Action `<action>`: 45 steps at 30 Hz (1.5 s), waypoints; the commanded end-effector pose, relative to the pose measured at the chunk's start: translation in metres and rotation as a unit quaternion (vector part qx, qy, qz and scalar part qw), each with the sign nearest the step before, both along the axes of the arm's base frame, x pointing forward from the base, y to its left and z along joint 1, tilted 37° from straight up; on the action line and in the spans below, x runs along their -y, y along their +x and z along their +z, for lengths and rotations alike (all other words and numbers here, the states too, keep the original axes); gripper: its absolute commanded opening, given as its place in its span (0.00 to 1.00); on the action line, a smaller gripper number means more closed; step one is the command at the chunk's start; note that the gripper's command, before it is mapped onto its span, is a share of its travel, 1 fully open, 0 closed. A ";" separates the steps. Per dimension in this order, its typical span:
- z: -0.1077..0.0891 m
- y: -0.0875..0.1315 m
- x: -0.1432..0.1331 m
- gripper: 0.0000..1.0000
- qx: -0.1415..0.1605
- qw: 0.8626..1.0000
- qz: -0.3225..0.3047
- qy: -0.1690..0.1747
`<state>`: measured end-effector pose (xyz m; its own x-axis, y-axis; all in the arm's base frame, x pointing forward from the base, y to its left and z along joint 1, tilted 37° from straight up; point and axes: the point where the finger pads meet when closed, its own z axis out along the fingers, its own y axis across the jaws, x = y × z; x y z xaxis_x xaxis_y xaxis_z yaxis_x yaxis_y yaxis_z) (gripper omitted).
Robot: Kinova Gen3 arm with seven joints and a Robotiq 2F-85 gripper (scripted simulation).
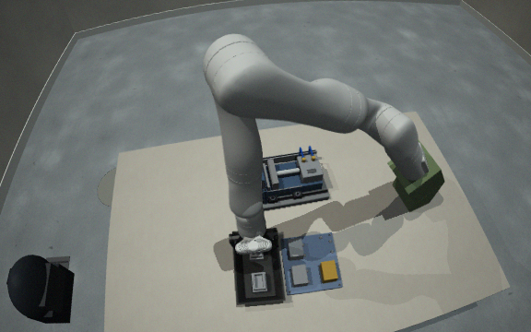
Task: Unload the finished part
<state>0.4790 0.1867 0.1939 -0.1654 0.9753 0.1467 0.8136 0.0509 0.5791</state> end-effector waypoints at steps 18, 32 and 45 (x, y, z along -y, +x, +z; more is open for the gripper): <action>0.002 0.004 -0.001 0.67 0.006 1.000 0.006 -0.003; 0.005 0.001 -0.001 0.67 0.005 1.000 0.007 -0.002; 0.009 -0.005 0.001 0.67 0.004 1.000 0.006 -0.002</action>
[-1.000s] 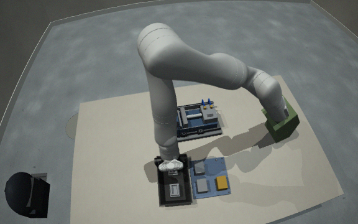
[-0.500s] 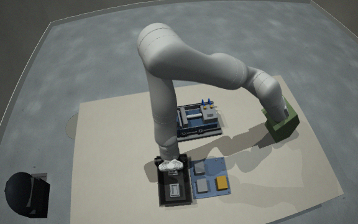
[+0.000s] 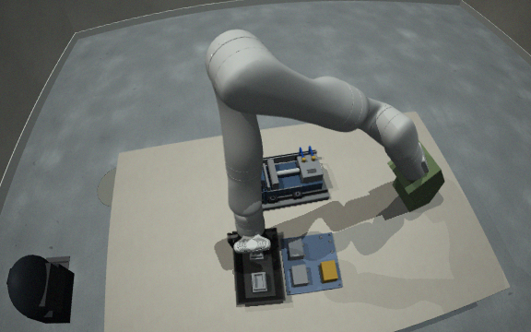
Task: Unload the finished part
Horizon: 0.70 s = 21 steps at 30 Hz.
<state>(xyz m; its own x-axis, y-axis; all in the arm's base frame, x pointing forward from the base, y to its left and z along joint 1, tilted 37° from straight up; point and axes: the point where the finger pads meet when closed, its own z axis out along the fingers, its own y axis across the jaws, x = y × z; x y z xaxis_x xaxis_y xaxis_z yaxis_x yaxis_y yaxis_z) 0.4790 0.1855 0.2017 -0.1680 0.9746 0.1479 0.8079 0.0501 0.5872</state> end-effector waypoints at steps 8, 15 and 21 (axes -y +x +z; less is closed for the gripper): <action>0.008 -0.010 0.002 0.67 -0.001 1.000 0.006 -0.003; 0.013 -0.013 0.003 0.67 -0.002 1.000 0.006 -0.003; 0.020 -0.018 0.005 0.67 -0.002 1.000 0.006 -0.003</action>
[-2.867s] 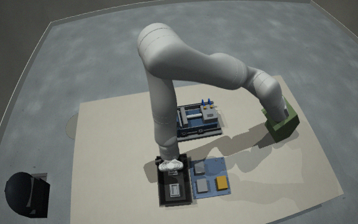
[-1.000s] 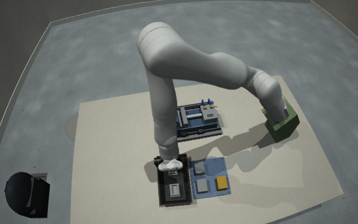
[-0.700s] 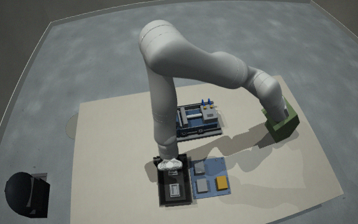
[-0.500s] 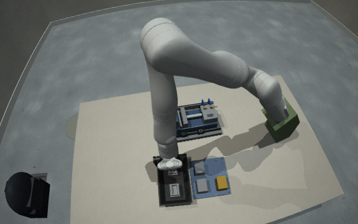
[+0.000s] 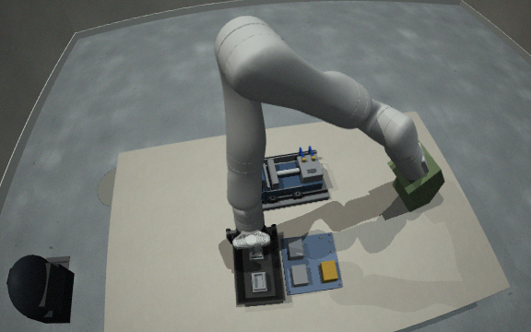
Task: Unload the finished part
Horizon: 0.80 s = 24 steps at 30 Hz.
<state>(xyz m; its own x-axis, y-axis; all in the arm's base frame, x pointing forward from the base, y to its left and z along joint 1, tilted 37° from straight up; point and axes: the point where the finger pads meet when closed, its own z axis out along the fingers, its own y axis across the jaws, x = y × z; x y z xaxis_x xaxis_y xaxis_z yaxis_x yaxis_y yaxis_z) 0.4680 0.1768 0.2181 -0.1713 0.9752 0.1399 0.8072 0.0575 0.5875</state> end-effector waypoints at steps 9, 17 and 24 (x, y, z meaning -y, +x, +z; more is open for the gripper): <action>0.013 -0.014 -0.001 0.67 -0.002 1.000 0.004 0.001; 0.024 -0.022 0.002 0.67 -0.003 1.000 0.004 0.001; 0.034 -0.029 0.005 0.67 -0.003 1.000 0.004 0.000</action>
